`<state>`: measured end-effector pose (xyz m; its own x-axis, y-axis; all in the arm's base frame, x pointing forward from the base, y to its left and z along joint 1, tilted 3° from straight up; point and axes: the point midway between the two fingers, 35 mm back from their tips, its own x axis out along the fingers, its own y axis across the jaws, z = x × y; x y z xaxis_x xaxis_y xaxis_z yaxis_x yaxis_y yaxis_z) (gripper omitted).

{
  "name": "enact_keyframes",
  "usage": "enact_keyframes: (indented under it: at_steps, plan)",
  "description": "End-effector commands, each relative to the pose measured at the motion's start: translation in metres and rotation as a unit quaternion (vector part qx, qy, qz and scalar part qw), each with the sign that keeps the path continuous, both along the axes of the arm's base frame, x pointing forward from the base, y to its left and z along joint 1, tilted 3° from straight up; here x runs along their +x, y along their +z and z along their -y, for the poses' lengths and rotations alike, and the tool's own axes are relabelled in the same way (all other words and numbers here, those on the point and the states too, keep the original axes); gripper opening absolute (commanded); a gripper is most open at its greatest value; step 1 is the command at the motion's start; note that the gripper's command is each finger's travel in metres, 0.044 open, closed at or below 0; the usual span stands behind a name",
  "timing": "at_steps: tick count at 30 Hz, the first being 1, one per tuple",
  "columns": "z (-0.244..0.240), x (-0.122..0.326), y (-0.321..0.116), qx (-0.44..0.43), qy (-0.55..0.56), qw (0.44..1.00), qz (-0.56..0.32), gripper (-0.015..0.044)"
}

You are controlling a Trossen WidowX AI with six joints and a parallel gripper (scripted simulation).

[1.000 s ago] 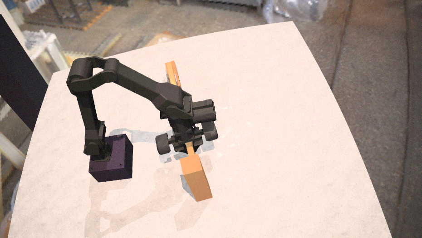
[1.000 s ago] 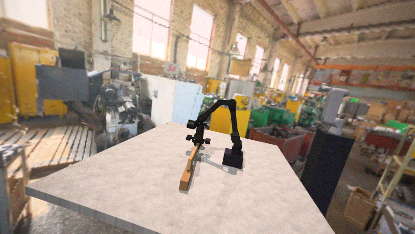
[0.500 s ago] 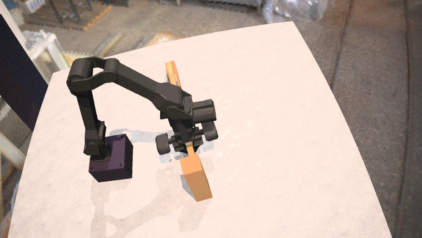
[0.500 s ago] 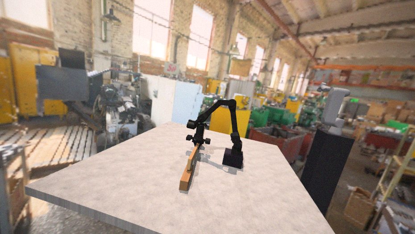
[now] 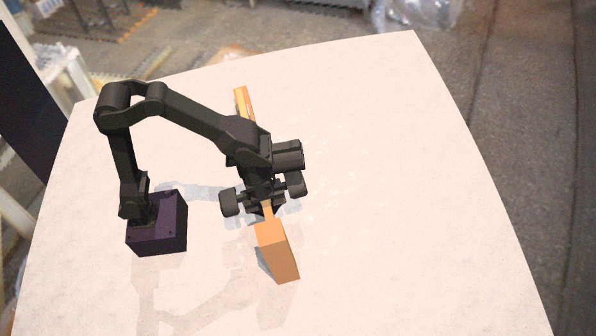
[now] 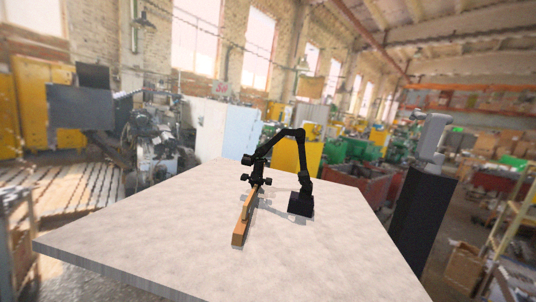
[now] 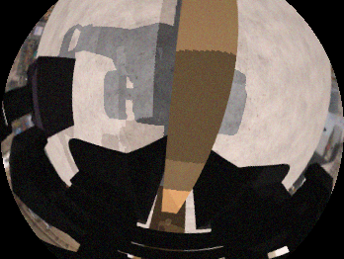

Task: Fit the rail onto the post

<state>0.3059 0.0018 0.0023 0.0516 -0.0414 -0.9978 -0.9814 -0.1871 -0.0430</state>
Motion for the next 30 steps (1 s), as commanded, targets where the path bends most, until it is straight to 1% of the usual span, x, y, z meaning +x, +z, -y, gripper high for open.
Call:
enact_keyframes:
  at_steps: [1,30]
  plan:
    - [-0.001,0.002,0.006,0.004,0.002,1.0,0.005,0.0]
    - [-0.002,0.003,0.021,0.004,0.002,1.0,0.005,0.0]
